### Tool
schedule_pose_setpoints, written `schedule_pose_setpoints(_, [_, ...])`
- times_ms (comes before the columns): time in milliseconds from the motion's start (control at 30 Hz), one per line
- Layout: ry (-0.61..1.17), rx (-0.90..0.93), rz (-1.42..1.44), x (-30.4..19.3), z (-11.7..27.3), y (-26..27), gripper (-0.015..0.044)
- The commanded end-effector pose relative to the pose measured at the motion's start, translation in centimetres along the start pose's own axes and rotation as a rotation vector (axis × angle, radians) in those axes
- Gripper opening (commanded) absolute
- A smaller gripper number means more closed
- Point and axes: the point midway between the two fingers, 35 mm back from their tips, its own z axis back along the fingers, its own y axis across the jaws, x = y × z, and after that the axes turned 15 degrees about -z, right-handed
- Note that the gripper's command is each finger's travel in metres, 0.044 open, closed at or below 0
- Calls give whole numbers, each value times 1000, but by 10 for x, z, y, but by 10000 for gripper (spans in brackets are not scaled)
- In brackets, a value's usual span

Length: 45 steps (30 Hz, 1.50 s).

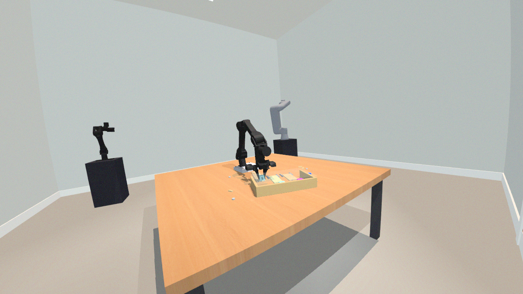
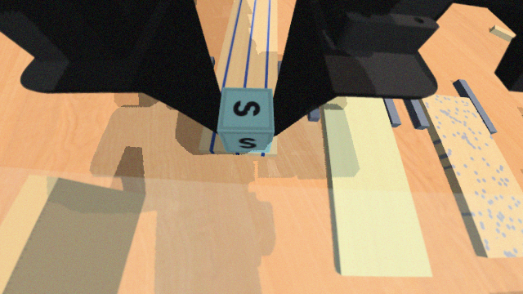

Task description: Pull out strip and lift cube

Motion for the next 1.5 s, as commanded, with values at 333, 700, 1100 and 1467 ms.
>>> schedule_pose_setpoints(333, [3,-3,3,-35,30,-15,0])
schedule_pose_setpoints(700, [7,-6,5,-63,42,-27,0])
schedule_pose_setpoints(1100, [8,-6,5,-76,65,-33,0])
schedule_pose_setpoints(1467, [8,-6,5,-77,78,-33,0])
